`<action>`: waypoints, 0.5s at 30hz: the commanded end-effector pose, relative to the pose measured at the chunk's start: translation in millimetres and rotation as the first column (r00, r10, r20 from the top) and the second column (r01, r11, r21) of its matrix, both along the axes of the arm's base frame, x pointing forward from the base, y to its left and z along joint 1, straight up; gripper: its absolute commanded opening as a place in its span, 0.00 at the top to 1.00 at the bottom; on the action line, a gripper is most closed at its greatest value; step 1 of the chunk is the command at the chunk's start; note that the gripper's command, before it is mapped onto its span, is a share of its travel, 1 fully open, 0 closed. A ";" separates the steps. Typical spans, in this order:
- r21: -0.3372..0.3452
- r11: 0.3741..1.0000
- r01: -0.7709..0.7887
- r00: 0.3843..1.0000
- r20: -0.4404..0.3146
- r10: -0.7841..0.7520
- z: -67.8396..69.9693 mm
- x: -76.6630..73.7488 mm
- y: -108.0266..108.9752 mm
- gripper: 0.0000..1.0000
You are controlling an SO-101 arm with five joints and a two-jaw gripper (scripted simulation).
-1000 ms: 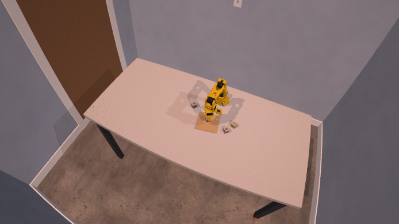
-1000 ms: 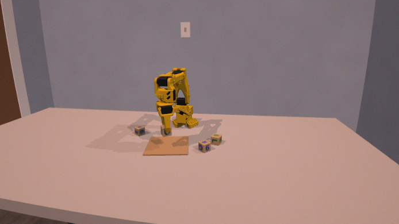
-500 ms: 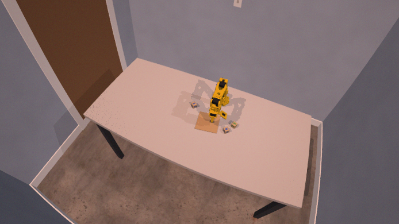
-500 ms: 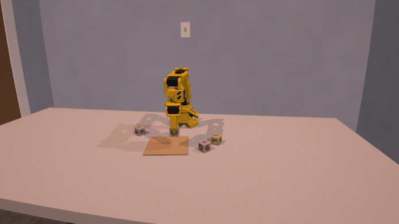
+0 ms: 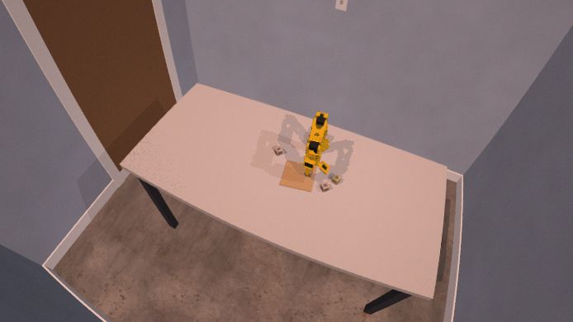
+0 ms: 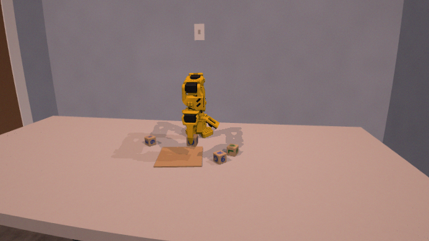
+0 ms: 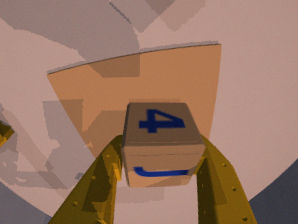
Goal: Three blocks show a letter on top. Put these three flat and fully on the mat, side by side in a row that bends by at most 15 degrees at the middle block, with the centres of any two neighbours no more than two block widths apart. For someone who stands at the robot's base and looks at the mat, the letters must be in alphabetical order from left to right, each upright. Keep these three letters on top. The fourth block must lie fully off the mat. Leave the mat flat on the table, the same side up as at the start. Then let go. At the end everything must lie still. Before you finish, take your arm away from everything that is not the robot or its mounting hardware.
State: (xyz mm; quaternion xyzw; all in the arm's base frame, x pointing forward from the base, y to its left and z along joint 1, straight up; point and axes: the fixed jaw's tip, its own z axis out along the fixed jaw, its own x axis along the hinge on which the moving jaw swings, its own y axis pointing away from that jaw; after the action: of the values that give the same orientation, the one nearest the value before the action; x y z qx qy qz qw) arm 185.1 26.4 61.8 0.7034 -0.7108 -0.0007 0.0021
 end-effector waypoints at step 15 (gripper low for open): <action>0.020 0.998 0.067 0.995 0.077 -0.068 10.9 4.9 7.9 1.00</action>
State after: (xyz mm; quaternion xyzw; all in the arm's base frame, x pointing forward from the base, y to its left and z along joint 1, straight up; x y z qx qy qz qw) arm 182.8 31.5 61.4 0.6805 -0.7328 -0.0006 0.0021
